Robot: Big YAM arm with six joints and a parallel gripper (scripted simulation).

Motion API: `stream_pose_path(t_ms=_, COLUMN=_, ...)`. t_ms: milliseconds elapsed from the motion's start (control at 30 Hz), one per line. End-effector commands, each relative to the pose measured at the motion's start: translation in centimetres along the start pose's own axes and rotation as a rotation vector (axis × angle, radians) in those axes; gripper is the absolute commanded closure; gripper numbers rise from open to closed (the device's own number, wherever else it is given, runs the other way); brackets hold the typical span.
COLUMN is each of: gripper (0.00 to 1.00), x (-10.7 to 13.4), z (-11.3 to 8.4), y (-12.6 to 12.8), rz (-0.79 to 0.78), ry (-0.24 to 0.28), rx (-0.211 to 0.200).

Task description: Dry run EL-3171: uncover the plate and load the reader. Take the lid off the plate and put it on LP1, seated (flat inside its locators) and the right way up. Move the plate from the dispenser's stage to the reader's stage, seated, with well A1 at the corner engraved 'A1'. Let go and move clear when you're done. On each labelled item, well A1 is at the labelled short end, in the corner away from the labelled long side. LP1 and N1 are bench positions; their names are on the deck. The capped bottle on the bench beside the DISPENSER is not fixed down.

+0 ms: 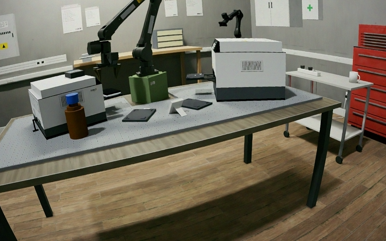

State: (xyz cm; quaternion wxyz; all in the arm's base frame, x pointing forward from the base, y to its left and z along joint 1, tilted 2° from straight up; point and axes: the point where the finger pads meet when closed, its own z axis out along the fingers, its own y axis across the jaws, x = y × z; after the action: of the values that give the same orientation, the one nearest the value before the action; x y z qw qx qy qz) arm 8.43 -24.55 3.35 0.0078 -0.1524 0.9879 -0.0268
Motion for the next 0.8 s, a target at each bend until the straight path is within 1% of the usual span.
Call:
stream_pose_path(t_ms=0, gripper=0.0, x=0.3, z=-0.2, y=-1.1, rz=0.002, ry=0.002, rx=0.026)
stream_pose_path(t_ms=167, gripper=0.0, x=0.3, z=-0.1, y=-0.6, rz=0.002, ry=0.002, rx=0.023)
stream_pose_path(t_ms=300, gripper=0.0, x=0.4, z=0.7, y=-0.1, rz=0.003, ry=0.002, rx=0.007)
stream_pose_path(t_ms=433, gripper=0.0, x=0.3, z=0.3, y=-1.0, rz=-0.001, ry=0.001, rx=0.023)
stream_pose_path(t_ms=667, gripper=0.0, x=-0.2, z=-0.2, y=-1.5, rz=-0.017, ry=0.0, rx=0.021)
stream_pose_path(t_ms=767, gripper=0.0, x=-0.2, z=-0.3, y=-1.3, rz=-0.02, ry=0.0, rx=0.012)
